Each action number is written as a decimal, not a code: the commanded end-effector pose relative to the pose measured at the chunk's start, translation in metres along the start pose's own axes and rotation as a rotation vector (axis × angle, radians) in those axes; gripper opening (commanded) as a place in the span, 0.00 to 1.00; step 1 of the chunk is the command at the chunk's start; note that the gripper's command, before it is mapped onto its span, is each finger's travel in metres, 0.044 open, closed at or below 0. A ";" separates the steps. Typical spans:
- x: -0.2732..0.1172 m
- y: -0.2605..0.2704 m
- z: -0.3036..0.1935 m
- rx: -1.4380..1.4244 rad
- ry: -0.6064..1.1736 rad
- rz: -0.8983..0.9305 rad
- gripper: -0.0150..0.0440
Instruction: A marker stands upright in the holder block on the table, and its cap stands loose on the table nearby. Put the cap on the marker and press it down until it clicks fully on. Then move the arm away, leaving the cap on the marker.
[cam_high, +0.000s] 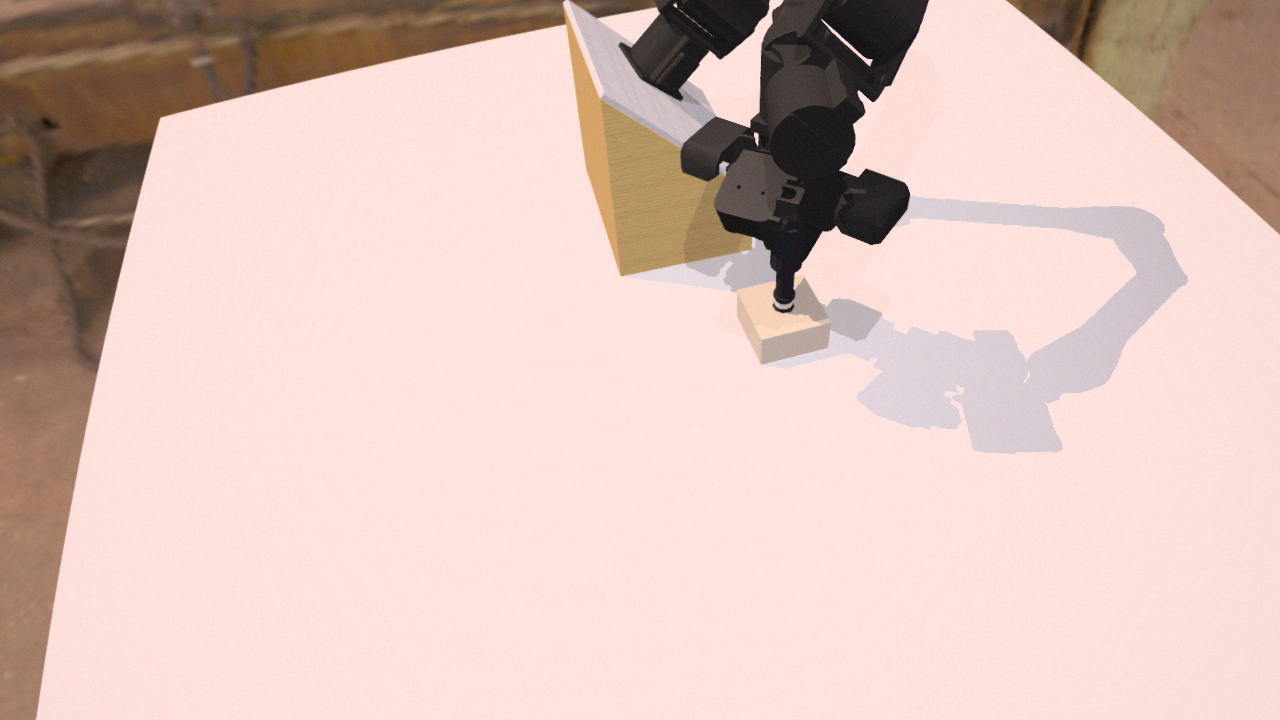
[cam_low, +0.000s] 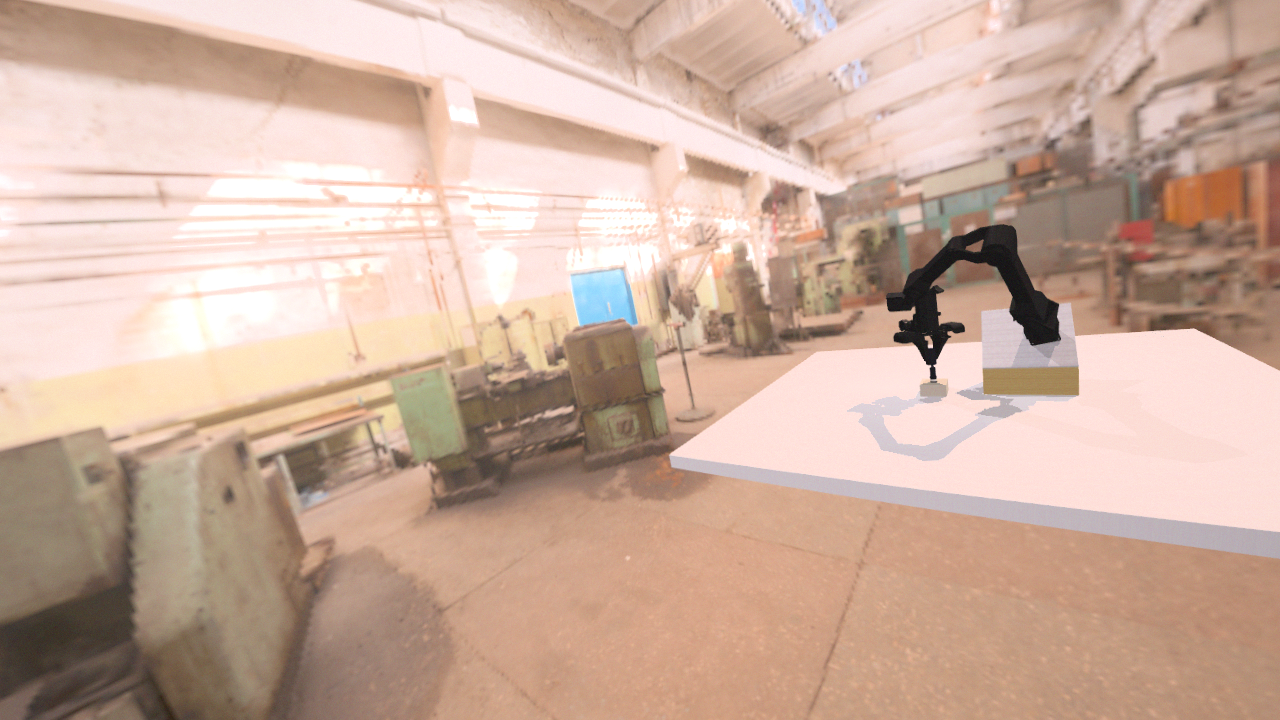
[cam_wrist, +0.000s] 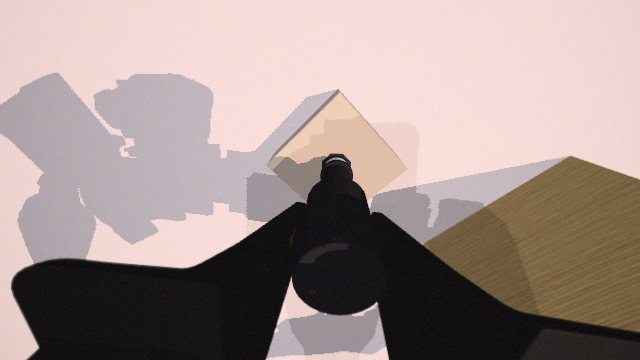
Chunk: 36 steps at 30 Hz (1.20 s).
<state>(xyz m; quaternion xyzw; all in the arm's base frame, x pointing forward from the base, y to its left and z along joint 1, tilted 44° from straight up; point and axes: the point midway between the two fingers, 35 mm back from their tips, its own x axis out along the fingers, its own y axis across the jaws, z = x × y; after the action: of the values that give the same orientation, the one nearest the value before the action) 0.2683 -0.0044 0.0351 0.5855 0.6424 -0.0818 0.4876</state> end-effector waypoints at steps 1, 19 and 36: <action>0.007 -0.001 -0.001 0.006 0.005 0.001 0.25; 0.035 -0.001 -0.002 0.006 0.007 0.003 0.25; 0.040 -0.001 -0.002 0.002 0.005 0.001 0.48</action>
<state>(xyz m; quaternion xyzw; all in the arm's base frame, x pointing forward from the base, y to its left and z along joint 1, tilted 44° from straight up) 0.2728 0.0238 0.0067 0.5867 0.6433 -0.0807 0.4853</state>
